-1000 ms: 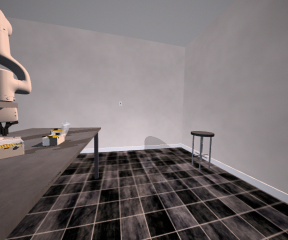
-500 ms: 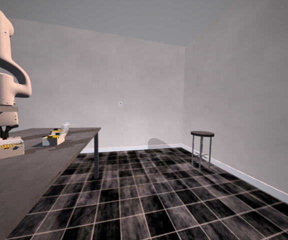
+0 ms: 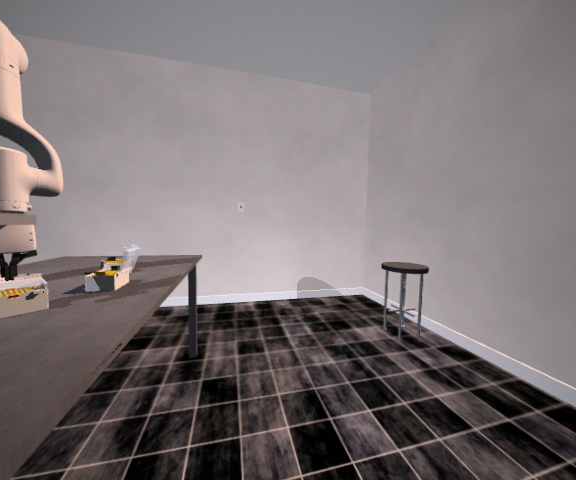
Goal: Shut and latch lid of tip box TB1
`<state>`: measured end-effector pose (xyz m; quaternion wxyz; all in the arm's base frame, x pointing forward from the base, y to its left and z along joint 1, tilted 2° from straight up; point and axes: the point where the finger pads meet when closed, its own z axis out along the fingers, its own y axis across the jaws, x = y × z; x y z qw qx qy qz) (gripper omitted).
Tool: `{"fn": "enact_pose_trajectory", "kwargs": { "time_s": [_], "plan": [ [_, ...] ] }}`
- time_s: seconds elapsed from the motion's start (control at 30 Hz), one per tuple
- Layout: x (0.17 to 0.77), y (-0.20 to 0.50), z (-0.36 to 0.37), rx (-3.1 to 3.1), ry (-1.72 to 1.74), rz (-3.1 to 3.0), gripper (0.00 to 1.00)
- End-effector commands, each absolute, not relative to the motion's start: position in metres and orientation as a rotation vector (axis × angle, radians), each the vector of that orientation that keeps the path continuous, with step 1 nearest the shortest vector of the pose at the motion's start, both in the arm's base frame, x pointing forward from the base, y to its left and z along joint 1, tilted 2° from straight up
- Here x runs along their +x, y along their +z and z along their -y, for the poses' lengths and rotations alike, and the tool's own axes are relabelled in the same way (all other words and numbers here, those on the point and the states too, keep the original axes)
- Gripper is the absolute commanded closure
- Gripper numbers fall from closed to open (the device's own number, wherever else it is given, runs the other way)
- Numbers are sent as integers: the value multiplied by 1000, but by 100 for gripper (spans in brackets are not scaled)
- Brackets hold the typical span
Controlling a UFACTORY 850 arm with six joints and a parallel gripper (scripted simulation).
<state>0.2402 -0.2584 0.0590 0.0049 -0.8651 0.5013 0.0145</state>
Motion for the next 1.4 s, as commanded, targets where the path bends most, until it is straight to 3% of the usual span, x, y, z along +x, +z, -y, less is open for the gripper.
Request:
{"fn": "enact_pose_trajectory", "kwargs": {
  "time_s": [0.0,1.37],
  "plan": [
    [241,58,259,-2710,43,-1570,100],
    [241,53,259,-2710,43,-1570,100]
  ]
}}
